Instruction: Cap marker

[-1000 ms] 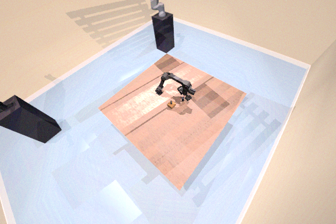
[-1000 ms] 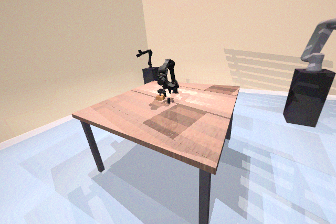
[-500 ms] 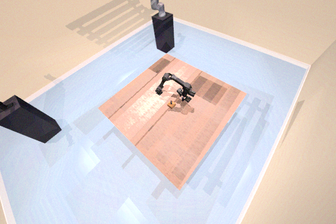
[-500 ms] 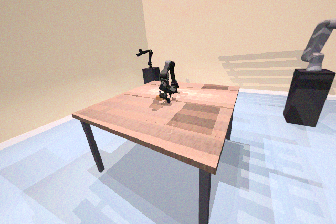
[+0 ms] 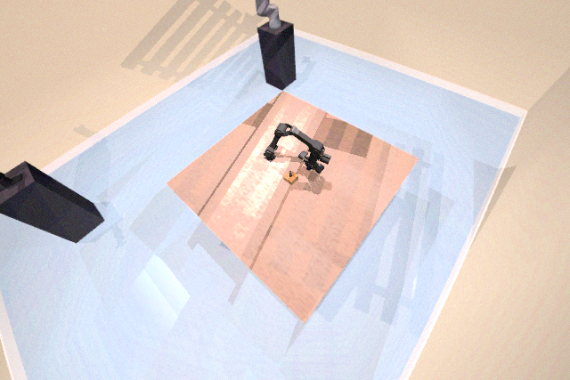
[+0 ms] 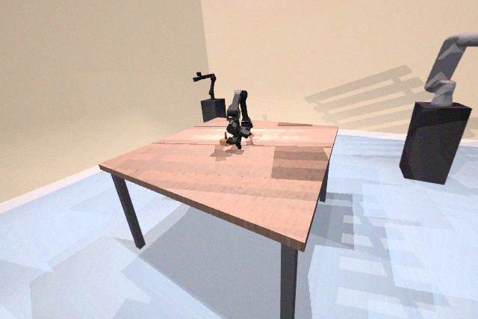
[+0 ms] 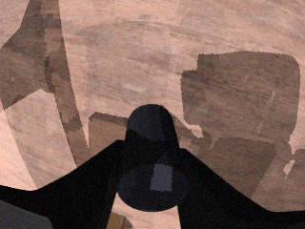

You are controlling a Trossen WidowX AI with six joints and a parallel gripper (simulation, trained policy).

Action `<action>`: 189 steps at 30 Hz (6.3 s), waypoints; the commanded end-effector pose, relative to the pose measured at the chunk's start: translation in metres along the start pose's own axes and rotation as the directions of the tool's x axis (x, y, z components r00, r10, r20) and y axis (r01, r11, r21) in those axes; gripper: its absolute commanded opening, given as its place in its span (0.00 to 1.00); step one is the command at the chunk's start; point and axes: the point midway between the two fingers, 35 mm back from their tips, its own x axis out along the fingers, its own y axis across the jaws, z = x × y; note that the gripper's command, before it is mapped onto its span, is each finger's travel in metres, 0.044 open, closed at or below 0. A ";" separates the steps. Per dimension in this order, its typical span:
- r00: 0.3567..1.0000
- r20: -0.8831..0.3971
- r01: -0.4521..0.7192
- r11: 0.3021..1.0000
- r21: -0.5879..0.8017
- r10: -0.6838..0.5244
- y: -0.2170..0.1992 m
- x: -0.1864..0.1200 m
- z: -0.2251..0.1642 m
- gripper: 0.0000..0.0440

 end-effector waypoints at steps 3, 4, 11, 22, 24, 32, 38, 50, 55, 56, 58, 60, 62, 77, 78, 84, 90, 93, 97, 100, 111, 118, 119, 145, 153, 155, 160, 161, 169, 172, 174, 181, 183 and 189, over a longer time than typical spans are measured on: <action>0.999 -0.001 0.052 0.998 -0.025 -0.052 0.001 -0.018 -0.004 0.21; 0.998 0.000 0.059 0.998 -0.027 -0.059 0.001 -0.021 -0.005 0.22; 0.995 0.011 0.103 0.994 -0.034 -0.103 0.002 -0.046 -0.013 0.24; 0.993 0.023 0.118 0.993 -0.021 -0.117 0.016 -0.076 -0.044 0.22; 0.993 0.025 0.115 0.993 -0.017 -0.115 0.020 -0.080 -0.051 0.22; 0.995 0.030 0.099 0.995 -0.001 -0.099 0.038 -0.091 -0.076 0.19; 0.996 0.034 0.084 0.996 0.022 -0.085 0.051 -0.095 -0.096 0.17; 0.995 0.045 0.081 0.994 0.079 -0.085 0.070 -0.097 -0.136 0.12; 0.995 0.052 0.079 0.992 0.094 -0.084 0.075 -0.095 -0.145 0.09; 0.995 0.054 0.079 0.992 0.095 -0.084 0.076 -0.094 -0.146 0.09; 0.995 0.057 0.080 0.992 0.097 -0.086 0.077 -0.093 -0.147 0.08; 0.995 0.063 0.077 0.992 0.098 -0.083 0.076 -0.090 -0.148 0.08; 0.994 0.069 0.074 0.992 0.099 -0.081 0.076 -0.087 -0.148 0.07; 0.994 0.091 0.054 0.995 0.082 -0.061 0.072 -0.061 -0.147 0.03; 0.994 0.093 0.051 0.996 0.079 -0.058 0.072 -0.059 -0.147 0.03; 0.994 0.103 0.041 0.997 0.059 -0.046 0.070 -0.047 -0.146 0.02; 0.993 0.107 0.036 0.998 0.051 -0.041 0.070 -0.041 -0.146 0.02; 0.993 0.108 0.035 0.998 0.048 -0.040 0.069 -0.040 -0.146 0.02; 0.993 0.109 0.033 0.999 0.043 -0.038 0.069 -0.037 -0.145 0.01; 0.993 0.110 0.033 0.999 0.040 -0.037 0.069 -0.036 -0.145 0.01; 0.993 0.112 0.032 0.999 0.029 -0.035 0.068 -0.031 -0.145 0.00; 0.993 0.113 0.033 0.999 0.021 -0.035 0.068 -0.029 -0.145 0.00; 0.993 0.113 0.033 0.999 0.020 -0.035 0.068 -0.028 -0.144 0.00; 0.992 0.117 0.047 0.998 -0.029 -0.043 0.065 -0.011 -0.142 0.00; 0.993 0.105 0.069 0.995 -0.070 -0.062 0.064 -0.001 -0.141 0.02; 0.993 0.101 0.075 0.994 -0.080 -0.067 0.064 0.001 -0.141 0.02; 0.993 0.090 0.088 0.991 -0.104 -0.079 0.063 0.006 -0.142 0.04; 0.993 0.088 0.091 0.990 -0.108 -0.081 0.063 0.007 -0.142 0.04; 0.993 0.084 0.088 0.987 -0.137 -0.077 0.066 0.014 -0.141 0.20; 0.993 0.078 0.097 0.984 -0.150 -0.086 0.065 0.014 -0.142 0.21; 0.993 0.074 0.102 0.982 -0.158 -0.091 0.065 0.014 -0.143 0.22; 0.993 0.061 0.115 0.976 -0.185 -0.106 0.065 0.014 -0.146 0.26; 0.992 0.058 0.118 0.974 -0.192 -0.109 0.065 0.014 -0.147 0.27; 0.992 0.048 0.125 0.969 -0.215 -0.117 0.065 0.014 -0.149 0.30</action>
